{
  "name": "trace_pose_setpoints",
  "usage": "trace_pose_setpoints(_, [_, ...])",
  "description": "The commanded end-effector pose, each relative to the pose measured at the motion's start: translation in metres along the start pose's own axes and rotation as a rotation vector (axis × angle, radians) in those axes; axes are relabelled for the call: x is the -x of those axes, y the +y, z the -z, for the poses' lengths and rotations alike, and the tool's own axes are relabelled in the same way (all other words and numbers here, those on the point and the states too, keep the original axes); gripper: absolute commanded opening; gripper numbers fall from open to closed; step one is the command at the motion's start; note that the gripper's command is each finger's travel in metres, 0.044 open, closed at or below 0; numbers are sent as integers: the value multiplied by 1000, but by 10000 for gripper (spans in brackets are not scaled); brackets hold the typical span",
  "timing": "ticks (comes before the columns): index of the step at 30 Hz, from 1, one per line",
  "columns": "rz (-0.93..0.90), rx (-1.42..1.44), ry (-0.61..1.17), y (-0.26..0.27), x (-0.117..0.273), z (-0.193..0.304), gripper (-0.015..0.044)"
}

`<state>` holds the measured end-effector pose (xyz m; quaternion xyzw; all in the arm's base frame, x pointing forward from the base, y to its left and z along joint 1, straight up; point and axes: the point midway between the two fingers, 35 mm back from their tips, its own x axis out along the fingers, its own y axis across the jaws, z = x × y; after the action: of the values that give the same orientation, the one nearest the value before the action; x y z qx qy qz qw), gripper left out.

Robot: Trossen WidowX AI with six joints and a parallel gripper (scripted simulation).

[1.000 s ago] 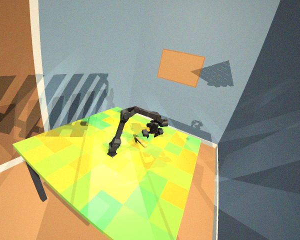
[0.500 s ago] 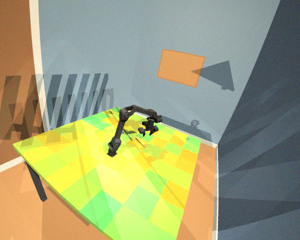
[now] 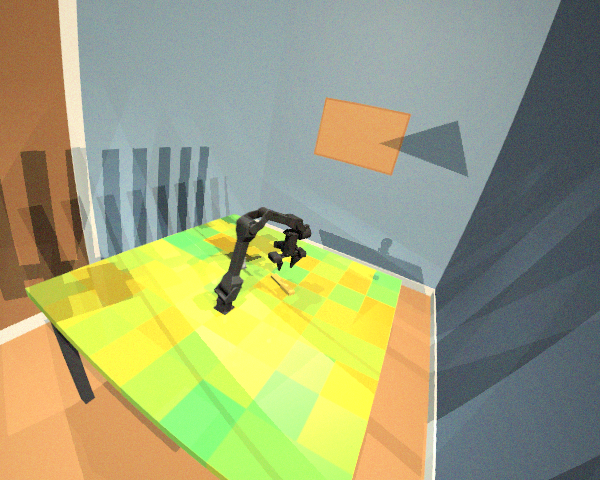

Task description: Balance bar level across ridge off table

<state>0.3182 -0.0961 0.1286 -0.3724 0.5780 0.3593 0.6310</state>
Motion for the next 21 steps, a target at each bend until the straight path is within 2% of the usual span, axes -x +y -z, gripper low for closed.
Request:
trace_pose_setpoints(1, [-24, 32, 41, 8, -8, -12, 315])
trace_pose_setpoints(7, [-24, 38, 47, 8, -12, -14, 315])
trace_pose_setpoints(15, [-24, 38, 47, 9, -52, -12, 315])
trace_pose_setpoints(21, [-24, 38, 47, 10, -53, -12, 315])
